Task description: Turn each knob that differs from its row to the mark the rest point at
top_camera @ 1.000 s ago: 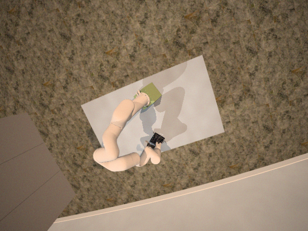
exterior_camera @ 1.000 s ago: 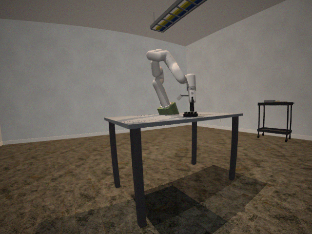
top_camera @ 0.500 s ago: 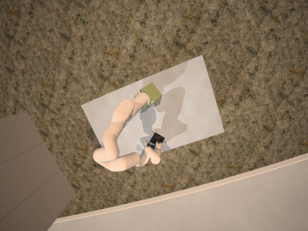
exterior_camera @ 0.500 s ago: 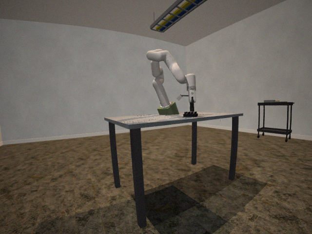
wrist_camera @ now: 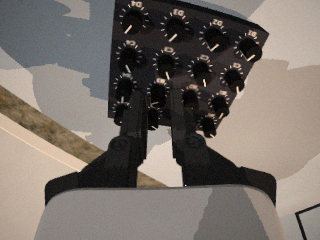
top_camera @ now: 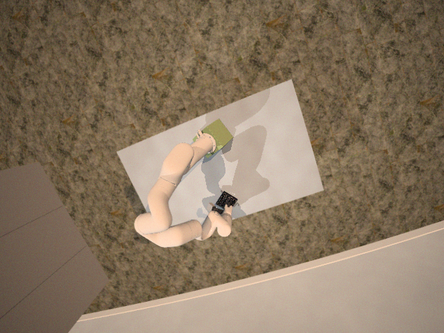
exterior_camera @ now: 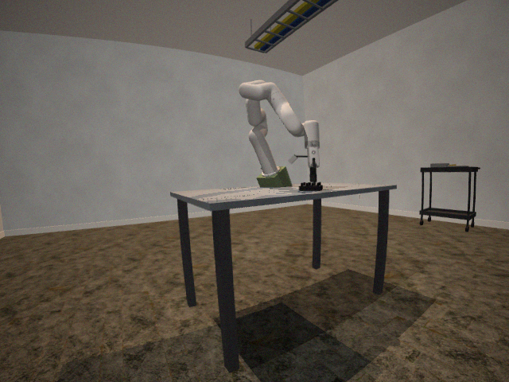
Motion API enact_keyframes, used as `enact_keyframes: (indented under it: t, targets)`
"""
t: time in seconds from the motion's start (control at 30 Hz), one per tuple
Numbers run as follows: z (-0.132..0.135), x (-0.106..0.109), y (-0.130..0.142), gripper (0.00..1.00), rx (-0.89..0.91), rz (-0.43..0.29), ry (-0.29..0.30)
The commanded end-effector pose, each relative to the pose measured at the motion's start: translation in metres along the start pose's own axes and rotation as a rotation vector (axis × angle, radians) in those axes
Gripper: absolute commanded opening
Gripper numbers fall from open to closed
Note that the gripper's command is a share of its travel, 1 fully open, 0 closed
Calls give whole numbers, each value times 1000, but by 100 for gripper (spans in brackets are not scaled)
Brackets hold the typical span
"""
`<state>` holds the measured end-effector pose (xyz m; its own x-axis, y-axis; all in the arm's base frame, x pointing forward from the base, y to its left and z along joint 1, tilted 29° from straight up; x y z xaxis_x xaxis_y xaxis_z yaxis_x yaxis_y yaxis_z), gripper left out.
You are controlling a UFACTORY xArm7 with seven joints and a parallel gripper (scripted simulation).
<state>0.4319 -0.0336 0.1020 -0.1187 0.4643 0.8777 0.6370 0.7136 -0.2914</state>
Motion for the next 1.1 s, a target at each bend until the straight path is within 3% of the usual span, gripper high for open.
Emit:
enact_keyframes:
  t: [0.0,1.07]
  targets:
    - [-1,1,1,19,0,-3,-2]
    - [-1,-11,1,19,0,-3,-2]
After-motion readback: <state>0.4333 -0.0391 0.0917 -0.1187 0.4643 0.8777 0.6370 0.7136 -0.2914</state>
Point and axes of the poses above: the point where the finger pads meet when closed, its own x axis back along the fingers, its own z axis across the jaws, y = z × x, the point moved 6 cm from there along x, back along the fingers, and after that the axes turned 2 degrees about x, right-handed, at the moved point
